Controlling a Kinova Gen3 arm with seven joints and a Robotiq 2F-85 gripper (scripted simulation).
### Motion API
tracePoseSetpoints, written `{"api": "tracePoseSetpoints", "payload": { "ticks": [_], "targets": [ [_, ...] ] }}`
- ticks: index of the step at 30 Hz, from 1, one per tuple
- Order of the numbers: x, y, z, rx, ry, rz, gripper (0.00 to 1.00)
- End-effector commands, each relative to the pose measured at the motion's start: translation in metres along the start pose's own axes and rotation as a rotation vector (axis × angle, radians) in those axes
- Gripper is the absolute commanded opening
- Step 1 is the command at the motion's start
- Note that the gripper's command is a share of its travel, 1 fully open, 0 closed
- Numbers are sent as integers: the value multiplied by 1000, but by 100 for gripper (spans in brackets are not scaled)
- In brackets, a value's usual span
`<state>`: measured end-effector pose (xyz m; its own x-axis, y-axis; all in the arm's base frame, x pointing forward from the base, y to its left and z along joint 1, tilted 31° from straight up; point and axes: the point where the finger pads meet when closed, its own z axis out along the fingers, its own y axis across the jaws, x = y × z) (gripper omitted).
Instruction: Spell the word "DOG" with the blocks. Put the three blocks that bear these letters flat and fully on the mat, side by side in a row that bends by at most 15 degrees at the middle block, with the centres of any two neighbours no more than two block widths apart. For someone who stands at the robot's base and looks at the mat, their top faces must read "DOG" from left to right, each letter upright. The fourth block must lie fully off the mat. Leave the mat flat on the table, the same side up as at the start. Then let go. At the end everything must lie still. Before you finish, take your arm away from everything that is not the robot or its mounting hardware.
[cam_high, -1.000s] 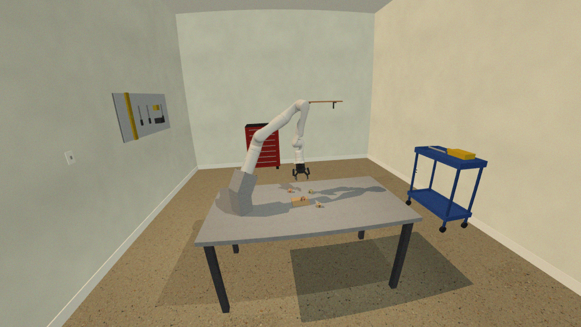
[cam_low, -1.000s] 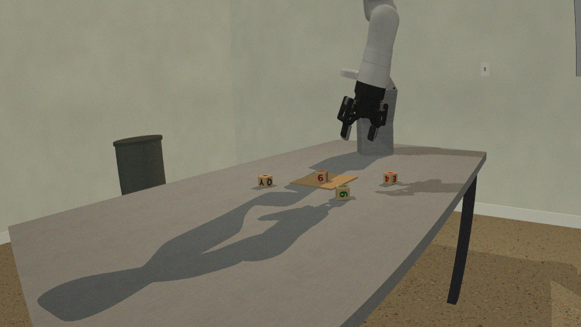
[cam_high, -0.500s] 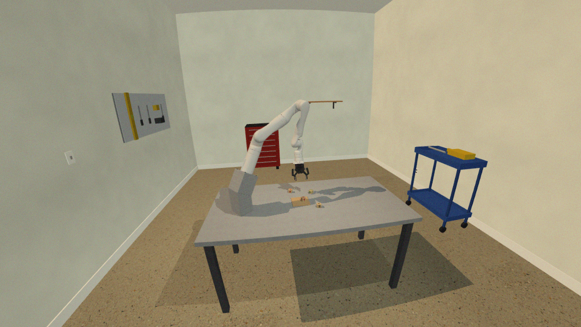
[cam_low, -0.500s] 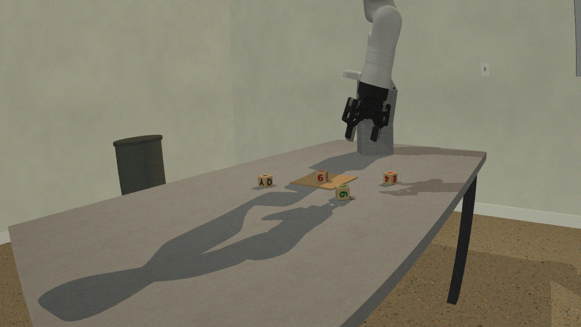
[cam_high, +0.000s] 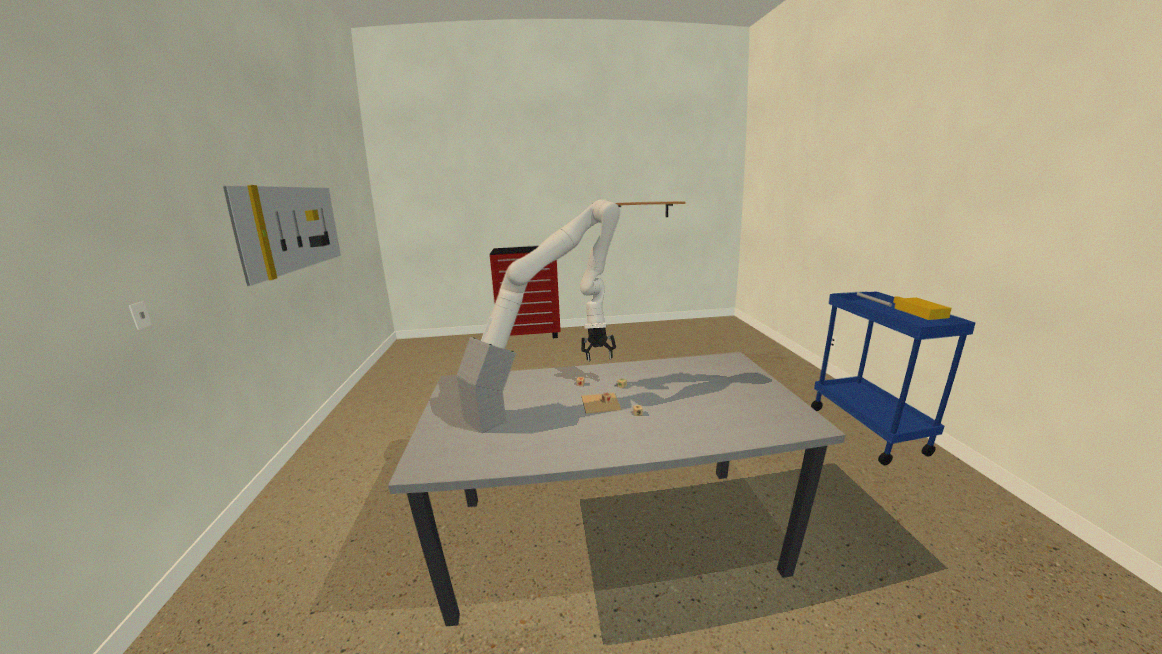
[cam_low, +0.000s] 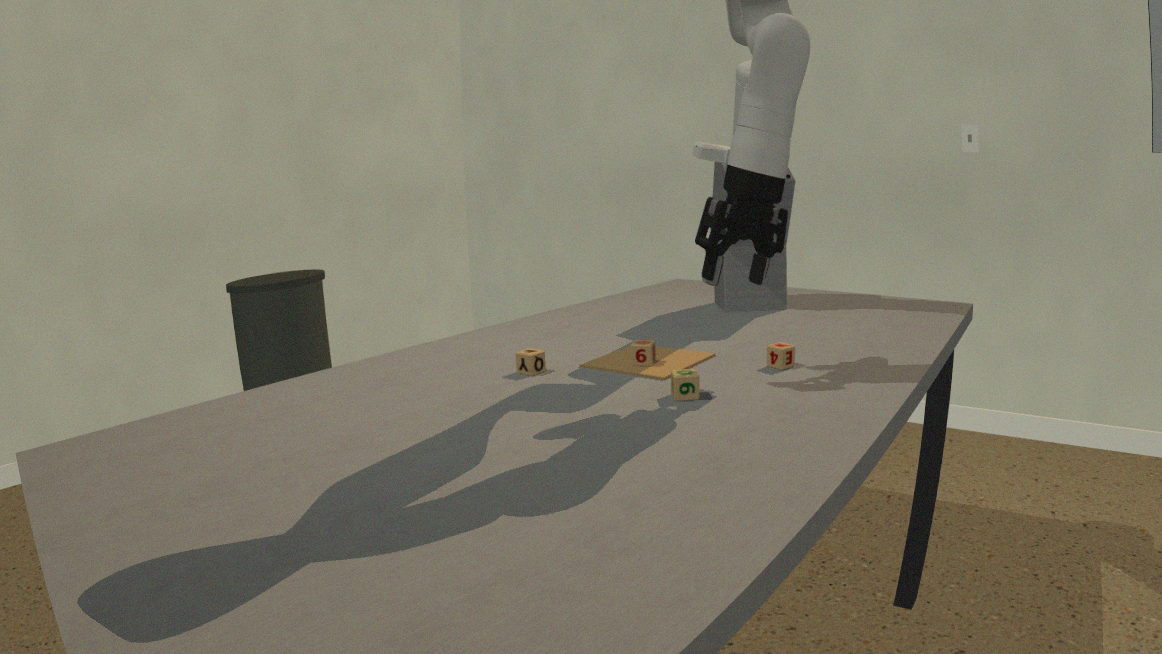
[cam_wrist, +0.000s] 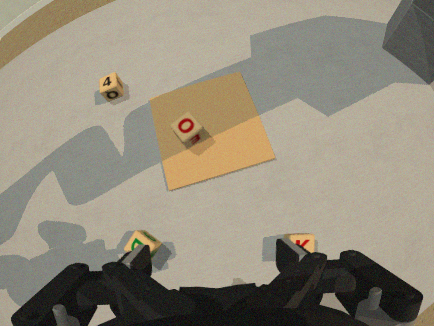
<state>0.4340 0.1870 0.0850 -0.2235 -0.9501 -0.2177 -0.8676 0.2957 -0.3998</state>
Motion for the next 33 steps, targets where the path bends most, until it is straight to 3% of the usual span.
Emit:
{"api": "tracePoseSetpoints", "payload": {
  "ticks": [1, 33],
  "targets": [
    [-5, 8, 0, -5, -14, -18, 100],
    [-15, 23, -1, -10, -52, -89, 100]
  ]
}}
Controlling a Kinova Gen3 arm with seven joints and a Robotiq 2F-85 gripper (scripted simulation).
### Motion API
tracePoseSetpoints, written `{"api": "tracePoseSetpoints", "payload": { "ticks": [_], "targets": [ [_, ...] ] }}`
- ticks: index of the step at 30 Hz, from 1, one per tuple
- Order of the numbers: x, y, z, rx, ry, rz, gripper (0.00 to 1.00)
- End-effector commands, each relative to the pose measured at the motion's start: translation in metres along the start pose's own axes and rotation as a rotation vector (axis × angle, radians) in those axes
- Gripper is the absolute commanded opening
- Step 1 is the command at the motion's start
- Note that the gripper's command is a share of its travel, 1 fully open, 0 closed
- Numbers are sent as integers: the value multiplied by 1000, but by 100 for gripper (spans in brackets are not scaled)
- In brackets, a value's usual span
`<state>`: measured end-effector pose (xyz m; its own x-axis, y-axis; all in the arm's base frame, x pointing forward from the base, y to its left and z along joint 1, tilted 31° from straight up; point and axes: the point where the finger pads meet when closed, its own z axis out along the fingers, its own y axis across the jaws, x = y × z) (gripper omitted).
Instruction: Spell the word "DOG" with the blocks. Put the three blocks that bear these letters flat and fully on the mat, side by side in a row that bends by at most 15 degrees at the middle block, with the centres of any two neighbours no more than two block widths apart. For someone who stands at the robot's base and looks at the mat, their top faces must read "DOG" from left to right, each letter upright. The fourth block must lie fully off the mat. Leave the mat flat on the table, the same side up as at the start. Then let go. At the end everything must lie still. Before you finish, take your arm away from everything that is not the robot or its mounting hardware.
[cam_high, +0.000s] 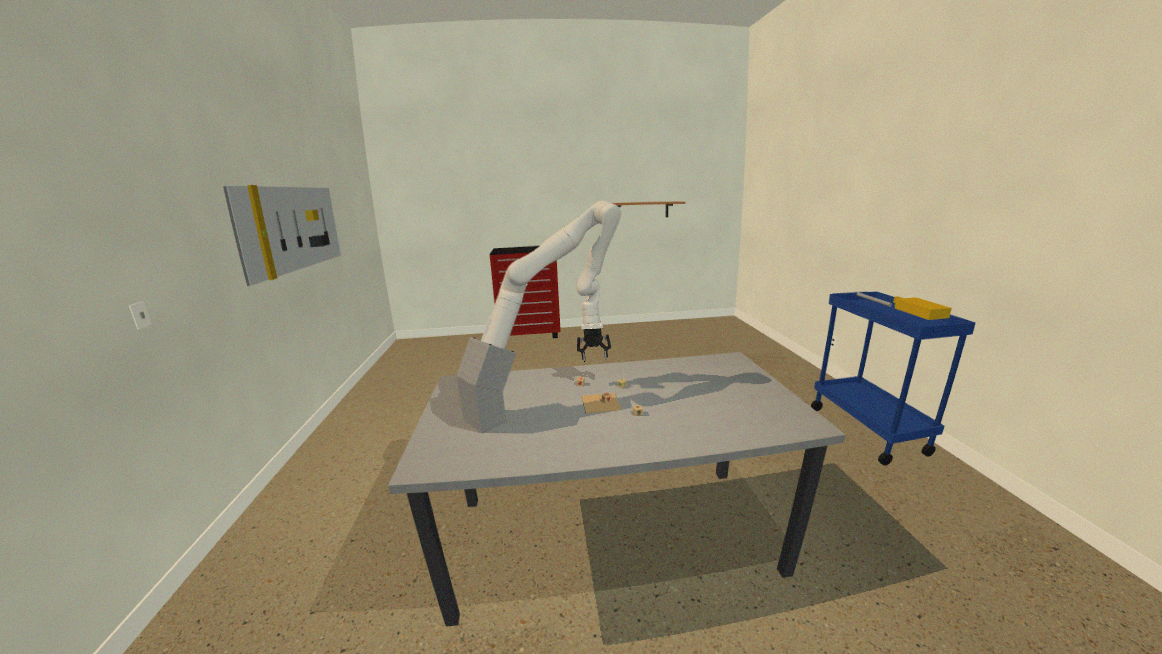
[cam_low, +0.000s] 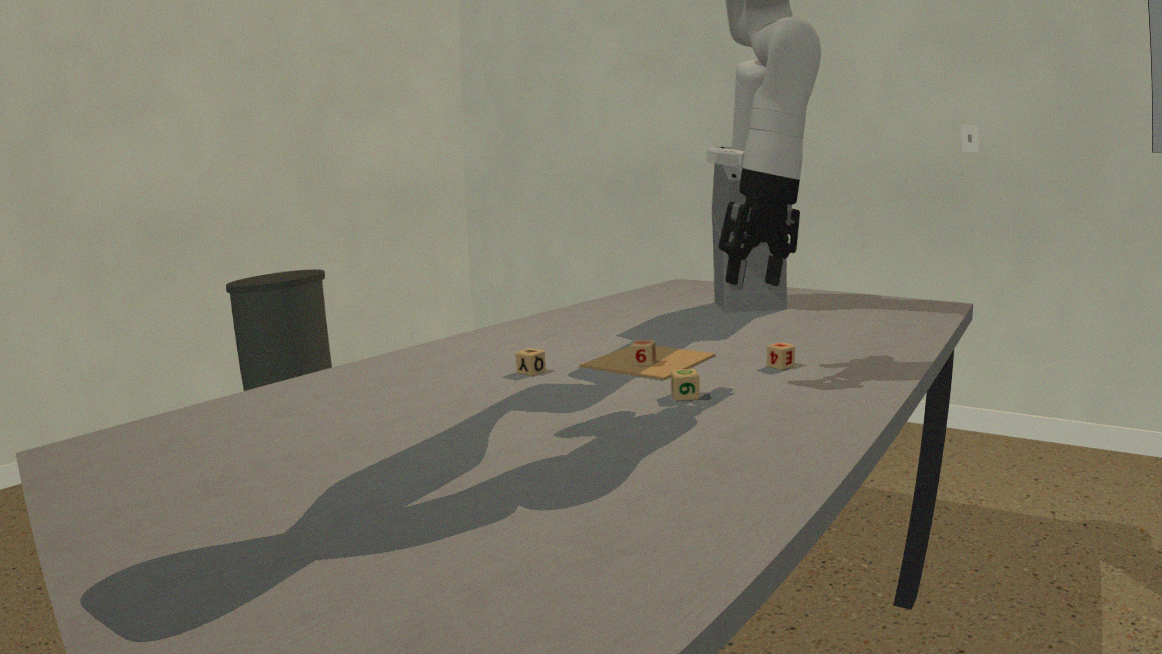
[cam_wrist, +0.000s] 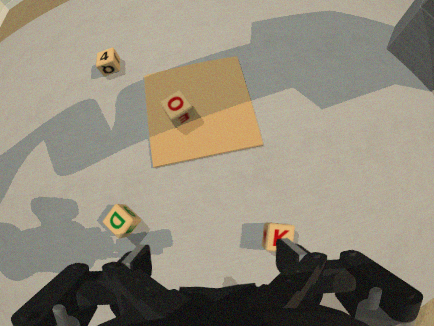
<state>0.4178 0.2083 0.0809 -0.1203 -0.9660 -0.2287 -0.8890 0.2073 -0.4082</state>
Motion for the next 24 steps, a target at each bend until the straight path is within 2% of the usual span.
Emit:
{"api": "tracePoseSetpoints", "payload": {
  "ticks": [1, 24],
  "targets": [
    [-4, 5, 0, 2, -10, -21, 100],
    [-11, 14, -1, -2, -33, -62, 100]
  ]
}}
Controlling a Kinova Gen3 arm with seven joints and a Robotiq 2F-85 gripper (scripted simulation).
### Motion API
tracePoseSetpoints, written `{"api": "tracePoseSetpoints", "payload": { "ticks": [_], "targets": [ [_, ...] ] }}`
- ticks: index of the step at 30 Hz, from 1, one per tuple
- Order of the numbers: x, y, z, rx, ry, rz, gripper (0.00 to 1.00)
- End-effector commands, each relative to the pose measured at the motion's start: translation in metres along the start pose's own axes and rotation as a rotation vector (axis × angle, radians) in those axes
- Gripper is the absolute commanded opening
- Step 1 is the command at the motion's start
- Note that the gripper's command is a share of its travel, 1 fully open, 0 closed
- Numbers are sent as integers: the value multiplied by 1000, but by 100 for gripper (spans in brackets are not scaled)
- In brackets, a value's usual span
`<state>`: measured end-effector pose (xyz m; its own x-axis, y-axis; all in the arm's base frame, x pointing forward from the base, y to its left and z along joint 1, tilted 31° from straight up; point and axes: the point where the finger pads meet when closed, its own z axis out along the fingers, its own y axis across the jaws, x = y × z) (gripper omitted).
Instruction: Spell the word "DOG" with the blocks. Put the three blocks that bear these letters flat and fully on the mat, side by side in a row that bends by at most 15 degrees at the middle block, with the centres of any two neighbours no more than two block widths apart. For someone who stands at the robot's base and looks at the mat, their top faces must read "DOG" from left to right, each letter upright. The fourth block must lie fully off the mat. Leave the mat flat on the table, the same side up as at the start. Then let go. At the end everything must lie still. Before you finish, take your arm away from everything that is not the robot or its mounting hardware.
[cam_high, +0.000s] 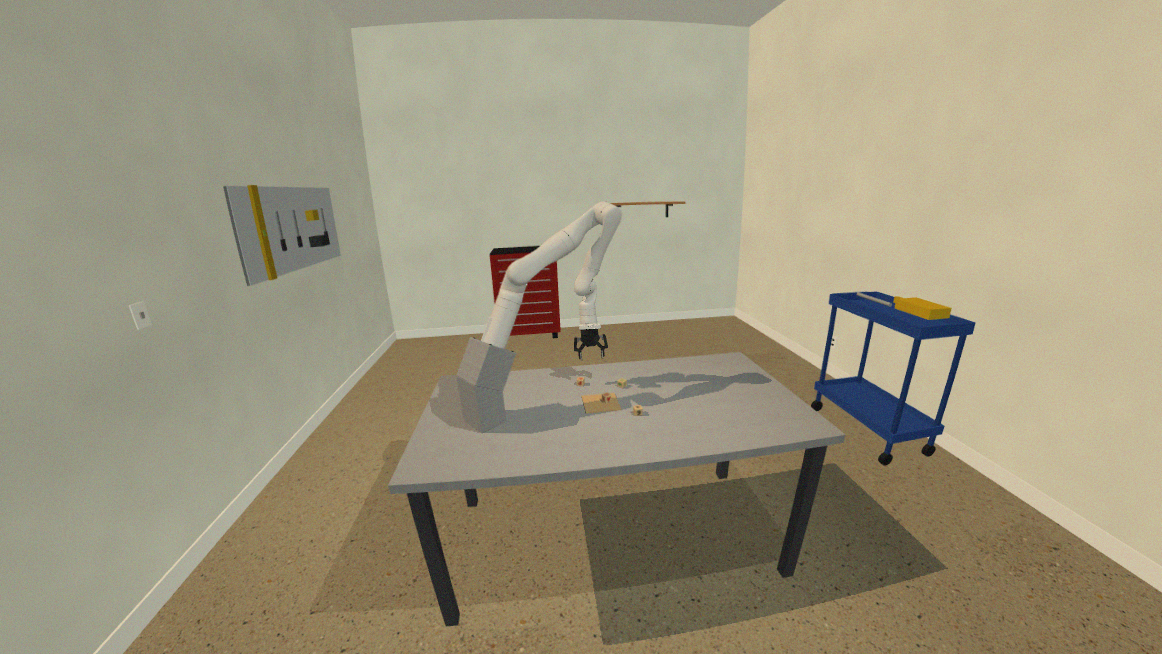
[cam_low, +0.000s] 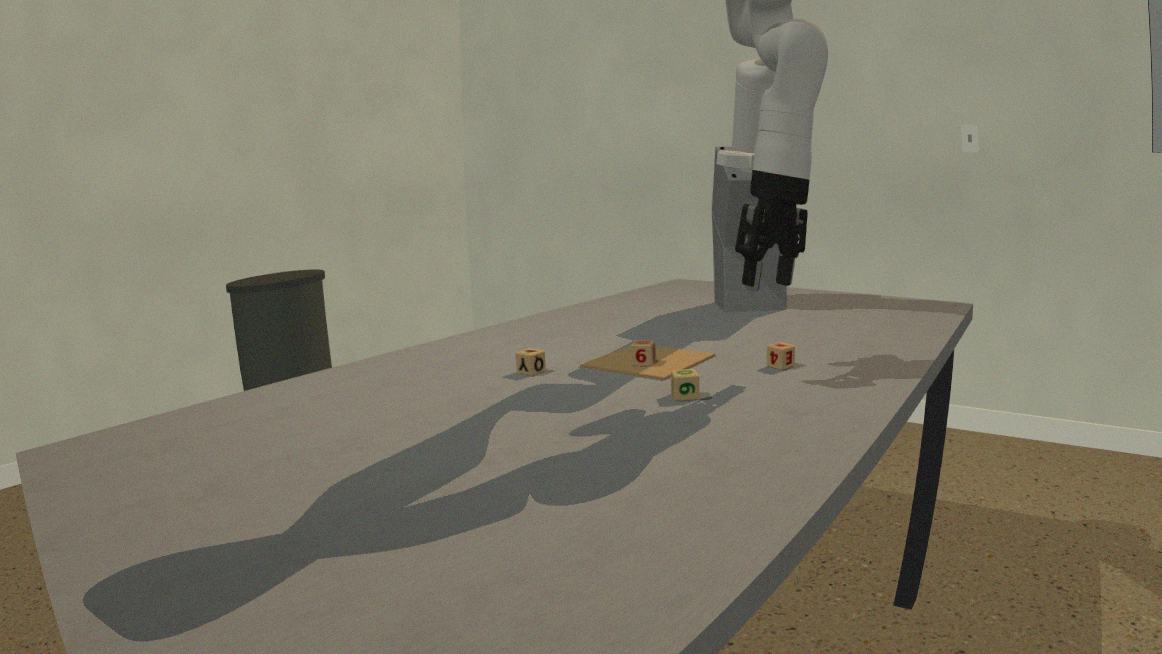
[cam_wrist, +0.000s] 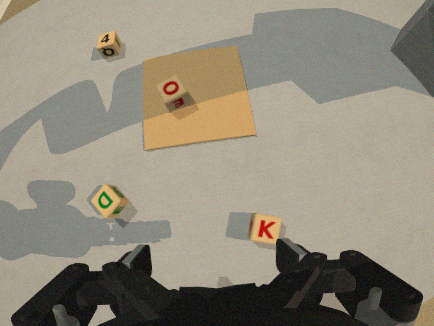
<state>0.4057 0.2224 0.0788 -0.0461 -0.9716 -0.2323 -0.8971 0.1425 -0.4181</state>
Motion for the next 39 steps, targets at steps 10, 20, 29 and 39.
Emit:
{"api": "tracePoseSetpoints", "payload": {
  "ticks": [10, 20, 29, 39],
  "targets": [
    [-6, 8, -1, 1, -19, -34, 100],
    [-9, 12, -1, -1, -29, -52, 100],
    [-15, 20, -3, -5, -49, -84, 100],
    [-18, 23, -3, -7, -58, -99, 100]
  ]
}}
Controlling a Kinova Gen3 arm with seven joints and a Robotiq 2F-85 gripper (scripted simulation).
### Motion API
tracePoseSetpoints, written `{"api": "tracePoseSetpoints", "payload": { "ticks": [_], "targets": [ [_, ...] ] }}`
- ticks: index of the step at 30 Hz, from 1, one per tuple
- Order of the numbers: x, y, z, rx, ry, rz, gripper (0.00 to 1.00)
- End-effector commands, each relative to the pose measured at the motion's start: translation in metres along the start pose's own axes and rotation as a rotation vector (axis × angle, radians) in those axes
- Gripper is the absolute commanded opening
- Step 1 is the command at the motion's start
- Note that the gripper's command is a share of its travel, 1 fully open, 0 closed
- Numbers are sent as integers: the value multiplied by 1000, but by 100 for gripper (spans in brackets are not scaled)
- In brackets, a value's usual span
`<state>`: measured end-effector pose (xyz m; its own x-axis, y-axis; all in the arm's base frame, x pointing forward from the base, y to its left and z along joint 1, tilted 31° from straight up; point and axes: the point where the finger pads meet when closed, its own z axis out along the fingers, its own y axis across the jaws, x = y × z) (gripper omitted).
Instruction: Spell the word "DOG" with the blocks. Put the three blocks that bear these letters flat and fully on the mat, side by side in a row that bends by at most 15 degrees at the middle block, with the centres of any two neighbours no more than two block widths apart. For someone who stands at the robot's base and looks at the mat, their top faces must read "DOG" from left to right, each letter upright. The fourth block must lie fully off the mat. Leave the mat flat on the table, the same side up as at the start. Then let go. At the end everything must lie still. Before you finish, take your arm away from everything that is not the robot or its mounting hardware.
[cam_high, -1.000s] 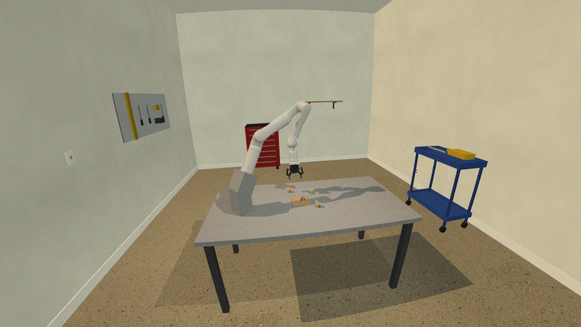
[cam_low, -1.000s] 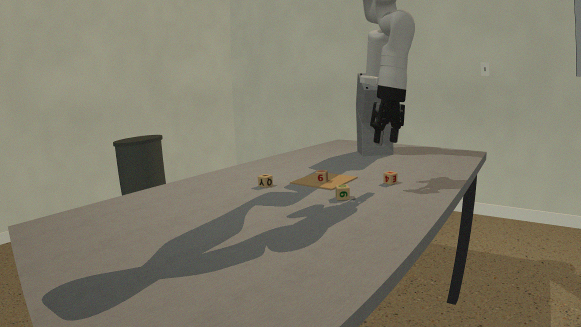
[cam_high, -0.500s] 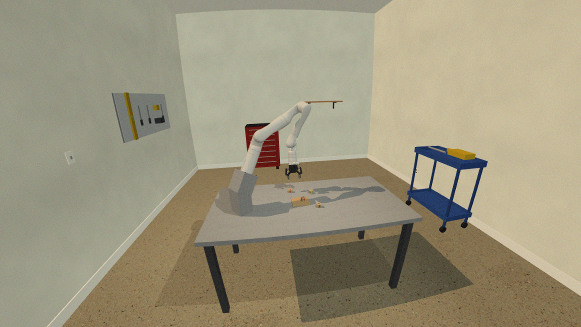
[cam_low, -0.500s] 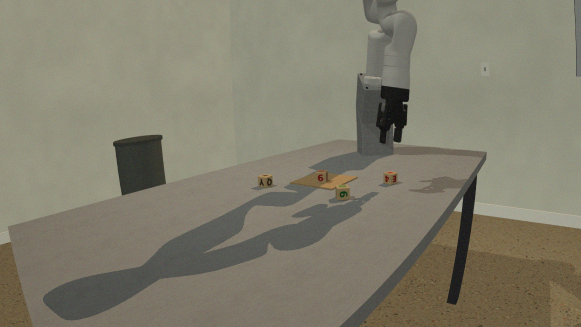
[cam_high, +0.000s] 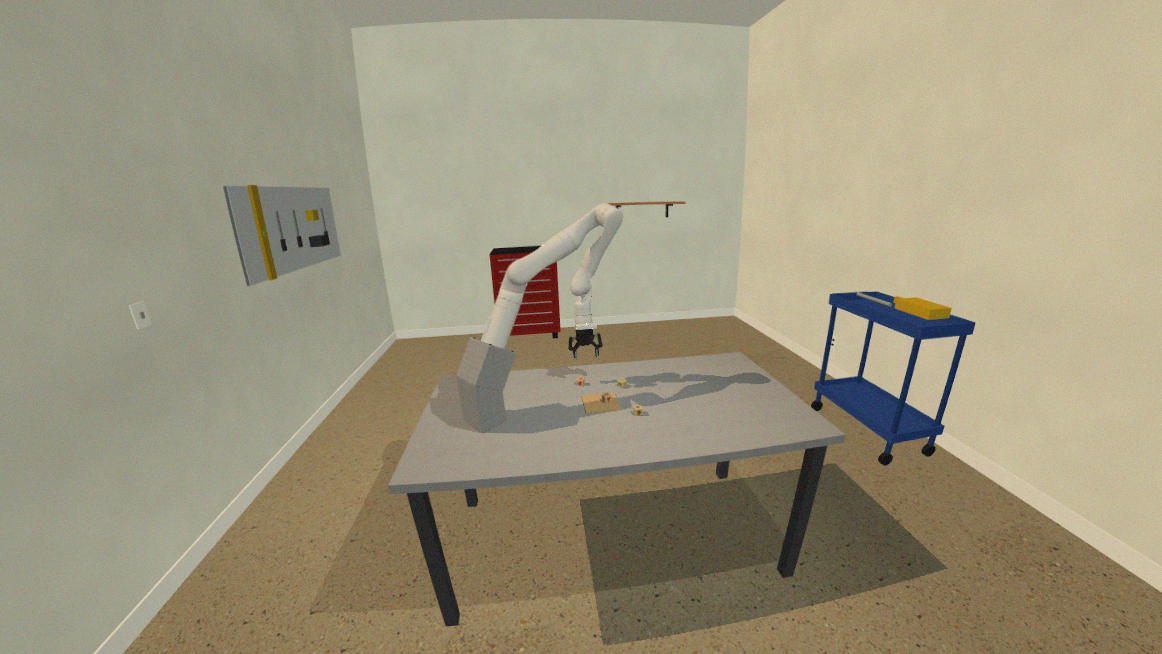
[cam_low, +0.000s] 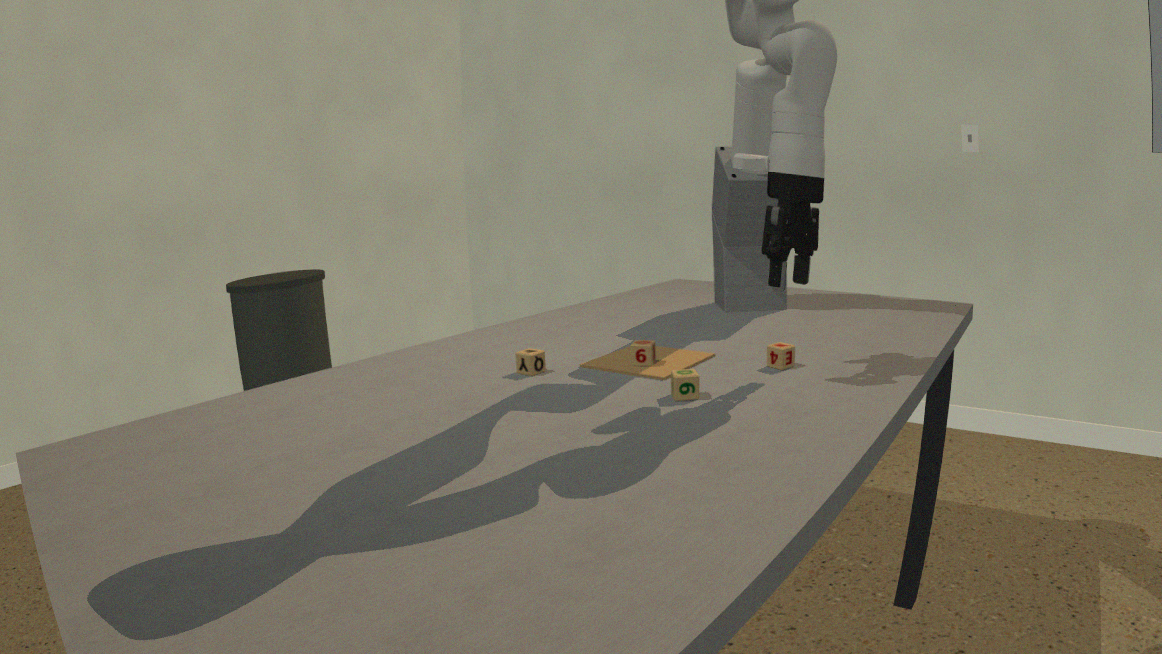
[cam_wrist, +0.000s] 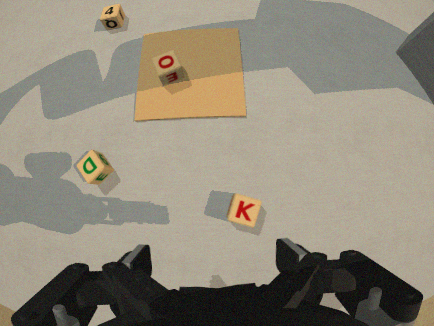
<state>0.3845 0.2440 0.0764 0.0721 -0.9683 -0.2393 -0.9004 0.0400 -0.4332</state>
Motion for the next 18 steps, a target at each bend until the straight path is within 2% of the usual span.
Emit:
{"api": "tracePoseSetpoints", "payload": {
  "ticks": [1, 18],
  "targets": [
    [1, 0, 0, 4, 1, 4, 100],
    [-7, 9, -1, -1, -24, -37, 100]
  ]
}}
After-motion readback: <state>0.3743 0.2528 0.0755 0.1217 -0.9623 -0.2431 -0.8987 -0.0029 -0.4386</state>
